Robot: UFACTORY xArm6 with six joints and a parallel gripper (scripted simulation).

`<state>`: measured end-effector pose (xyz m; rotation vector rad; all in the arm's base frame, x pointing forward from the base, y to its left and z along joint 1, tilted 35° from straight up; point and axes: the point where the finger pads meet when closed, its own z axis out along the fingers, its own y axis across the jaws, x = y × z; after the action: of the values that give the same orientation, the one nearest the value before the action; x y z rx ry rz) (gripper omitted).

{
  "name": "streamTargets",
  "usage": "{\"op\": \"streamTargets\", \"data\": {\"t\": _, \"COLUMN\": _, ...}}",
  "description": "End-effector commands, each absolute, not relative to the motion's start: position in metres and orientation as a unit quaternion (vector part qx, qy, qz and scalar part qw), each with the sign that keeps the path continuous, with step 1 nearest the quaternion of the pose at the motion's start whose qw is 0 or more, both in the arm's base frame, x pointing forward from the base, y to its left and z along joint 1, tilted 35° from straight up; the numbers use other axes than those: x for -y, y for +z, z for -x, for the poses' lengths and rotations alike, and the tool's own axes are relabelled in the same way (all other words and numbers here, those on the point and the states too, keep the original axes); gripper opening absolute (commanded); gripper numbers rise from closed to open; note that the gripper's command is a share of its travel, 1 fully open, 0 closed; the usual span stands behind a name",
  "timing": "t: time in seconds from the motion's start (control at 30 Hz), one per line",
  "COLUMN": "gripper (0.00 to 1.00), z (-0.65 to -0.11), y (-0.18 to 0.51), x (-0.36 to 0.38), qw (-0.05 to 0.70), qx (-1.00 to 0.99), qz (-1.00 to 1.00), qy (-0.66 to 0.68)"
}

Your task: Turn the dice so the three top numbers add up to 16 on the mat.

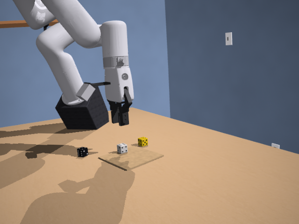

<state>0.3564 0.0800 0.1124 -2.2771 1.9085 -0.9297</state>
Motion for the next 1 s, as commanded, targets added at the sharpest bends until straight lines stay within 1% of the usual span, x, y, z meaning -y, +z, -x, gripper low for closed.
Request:
{"op": "streamTargets", "data": {"t": 0.0, "gripper": 0.42, "z": -0.3562, "y": 0.1141, "x": -0.0806, "qw": 0.014, "qx": -0.613, "qz": 0.731, "qy": -0.299}}
{"op": "streamTargets", "data": {"t": 0.03, "gripper": 0.42, "z": -0.3562, "y": 0.1141, "x": -0.0806, "qw": 0.014, "qx": -0.613, "qz": 0.731, "qy": -0.299}}
{"op": "streamTargets", "data": {"t": 0.07, "gripper": 1.0, "z": -0.3562, "y": 0.1141, "x": -0.0806, "qw": 0.014, "qx": -0.613, "qz": 0.731, "qy": -0.299}}
{"op": "streamTargets", "data": {"t": 0.97, "gripper": 1.0, "z": -0.3555, "y": 0.1145, "x": -0.0773, "qw": 0.007, "qx": -0.596, "qz": 0.746, "qy": -0.298}}
